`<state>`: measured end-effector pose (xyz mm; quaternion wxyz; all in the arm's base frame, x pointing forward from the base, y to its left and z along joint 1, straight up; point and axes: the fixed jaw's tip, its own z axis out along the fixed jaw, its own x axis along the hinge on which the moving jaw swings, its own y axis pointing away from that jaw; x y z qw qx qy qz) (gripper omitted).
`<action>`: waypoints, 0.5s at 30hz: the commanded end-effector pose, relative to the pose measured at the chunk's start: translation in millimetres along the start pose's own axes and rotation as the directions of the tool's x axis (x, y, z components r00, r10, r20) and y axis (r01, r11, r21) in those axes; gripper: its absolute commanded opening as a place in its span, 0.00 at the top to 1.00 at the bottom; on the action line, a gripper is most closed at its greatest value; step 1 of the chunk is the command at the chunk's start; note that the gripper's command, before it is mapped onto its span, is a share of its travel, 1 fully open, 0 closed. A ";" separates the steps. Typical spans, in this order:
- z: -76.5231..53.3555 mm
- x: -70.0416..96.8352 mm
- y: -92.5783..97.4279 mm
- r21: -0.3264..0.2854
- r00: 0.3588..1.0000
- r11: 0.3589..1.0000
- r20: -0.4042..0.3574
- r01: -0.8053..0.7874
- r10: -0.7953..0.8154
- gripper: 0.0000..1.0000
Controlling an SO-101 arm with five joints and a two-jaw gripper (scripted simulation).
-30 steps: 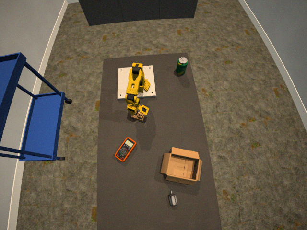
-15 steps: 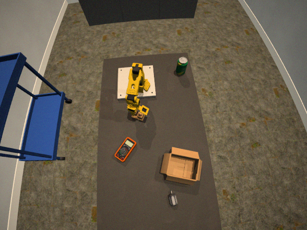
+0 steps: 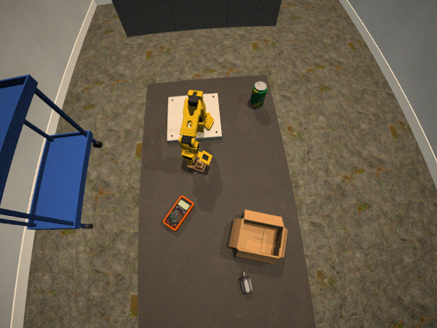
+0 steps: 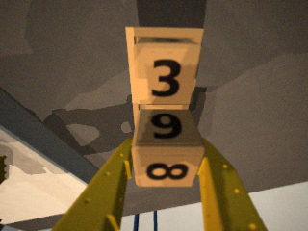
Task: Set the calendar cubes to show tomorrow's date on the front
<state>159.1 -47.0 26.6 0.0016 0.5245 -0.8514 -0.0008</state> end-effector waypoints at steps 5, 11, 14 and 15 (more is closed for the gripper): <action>5.0 -1.2 3.6 -0.022 1.000 1.000 -0.003 0.008 -0.008 1.00; 8.8 -1.1 3.7 -0.022 1.000 1.000 -0.003 0.008 -0.008 1.00; 10.4 -1.1 3.8 -0.022 1.000 1.000 -0.003 0.008 -0.008 1.00; 10.6 -1.1 3.8 -0.022 1.000 1.000 -0.003 0.008 -0.008 1.00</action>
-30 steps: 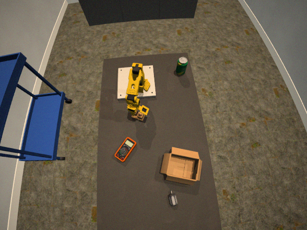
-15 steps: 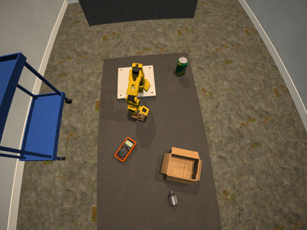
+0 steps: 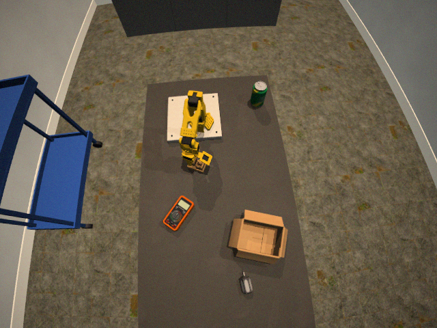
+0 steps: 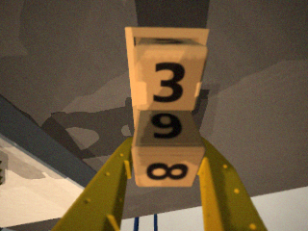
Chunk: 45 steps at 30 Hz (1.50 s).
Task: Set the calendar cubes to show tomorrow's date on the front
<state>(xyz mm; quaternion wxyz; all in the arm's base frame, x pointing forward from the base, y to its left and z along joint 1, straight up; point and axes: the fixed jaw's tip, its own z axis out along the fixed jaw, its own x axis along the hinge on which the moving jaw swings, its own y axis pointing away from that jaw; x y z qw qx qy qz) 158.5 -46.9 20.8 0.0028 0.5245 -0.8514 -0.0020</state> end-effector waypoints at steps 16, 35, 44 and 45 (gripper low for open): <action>10.6 -1.1 3.3 -0.019 1.000 1.000 -0.002 0.009 -0.009 1.00; 17.0 -1.0 3.5 -0.019 1.000 1.000 -0.002 0.009 -0.009 1.00; 18.9 -1.0 3.5 -0.019 1.000 1.000 -0.002 0.009 -0.009 1.00; 19.7 -1.0 3.5 -0.019 1.000 1.000 -0.002 0.009 -0.009 1.00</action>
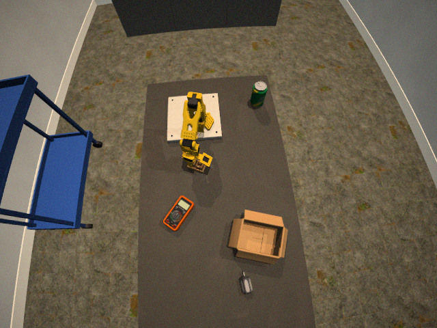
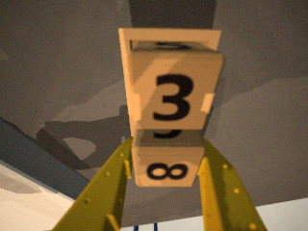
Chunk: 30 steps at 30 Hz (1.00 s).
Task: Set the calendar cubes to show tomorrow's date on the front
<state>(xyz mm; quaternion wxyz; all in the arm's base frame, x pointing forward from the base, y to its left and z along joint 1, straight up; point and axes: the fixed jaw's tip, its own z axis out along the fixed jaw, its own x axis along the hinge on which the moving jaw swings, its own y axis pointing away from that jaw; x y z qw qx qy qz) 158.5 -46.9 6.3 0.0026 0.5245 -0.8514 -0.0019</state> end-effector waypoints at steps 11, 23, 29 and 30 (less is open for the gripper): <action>8.6 -0.9 3.7 -0.019 1.000 1.000 -0.002 0.010 -0.010 1.00; 10.5 -0.9 3.8 -0.019 1.000 1.000 -0.002 0.010 -0.010 1.00; 10.6 -0.9 3.8 -0.019 1.000 1.000 -0.002 0.010 -0.010 1.00; 10.6 -0.9 3.8 -0.019 1.000 1.000 -0.002 0.010 -0.010 0.99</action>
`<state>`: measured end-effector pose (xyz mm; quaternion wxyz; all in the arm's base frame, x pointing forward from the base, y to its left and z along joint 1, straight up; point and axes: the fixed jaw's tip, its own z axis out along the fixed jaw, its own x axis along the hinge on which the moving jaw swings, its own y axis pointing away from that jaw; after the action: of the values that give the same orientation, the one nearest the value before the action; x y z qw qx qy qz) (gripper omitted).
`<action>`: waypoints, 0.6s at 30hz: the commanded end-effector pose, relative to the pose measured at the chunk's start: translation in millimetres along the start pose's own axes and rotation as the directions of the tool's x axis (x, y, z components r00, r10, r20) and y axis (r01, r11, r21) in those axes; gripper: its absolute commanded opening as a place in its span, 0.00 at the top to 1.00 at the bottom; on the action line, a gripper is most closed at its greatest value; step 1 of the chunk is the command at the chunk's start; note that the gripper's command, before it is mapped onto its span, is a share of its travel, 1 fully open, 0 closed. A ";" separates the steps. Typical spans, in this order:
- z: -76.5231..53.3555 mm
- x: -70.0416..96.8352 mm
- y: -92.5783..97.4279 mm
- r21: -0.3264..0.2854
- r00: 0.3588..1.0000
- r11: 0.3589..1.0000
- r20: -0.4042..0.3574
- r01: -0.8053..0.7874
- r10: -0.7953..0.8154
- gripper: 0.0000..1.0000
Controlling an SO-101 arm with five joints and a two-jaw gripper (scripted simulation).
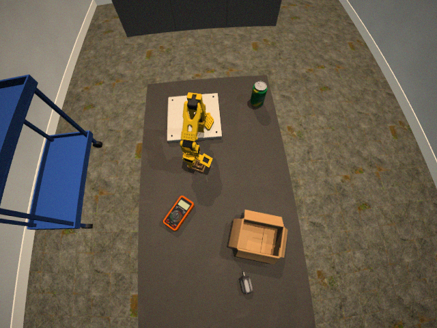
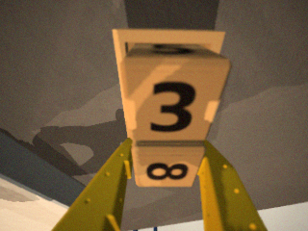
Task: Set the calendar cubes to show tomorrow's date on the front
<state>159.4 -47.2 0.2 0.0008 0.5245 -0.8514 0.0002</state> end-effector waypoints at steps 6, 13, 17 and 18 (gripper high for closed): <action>4.4 -0.7 4.8 -0.025 1.000 1.000 -0.003 0.009 -0.010 0.88; 4.4 -0.7 4.8 -0.025 1.000 1.000 -0.003 0.009 -0.010 0.83; 4.4 -0.7 4.8 -0.025 1.000 1.000 -0.003 0.009 -0.010 0.83; 4.4 -0.7 4.8 -0.025 1.000 1.000 -0.003 0.009 -0.010 0.82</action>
<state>159.5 -47.2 0.2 0.0008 0.5245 -0.8514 0.0002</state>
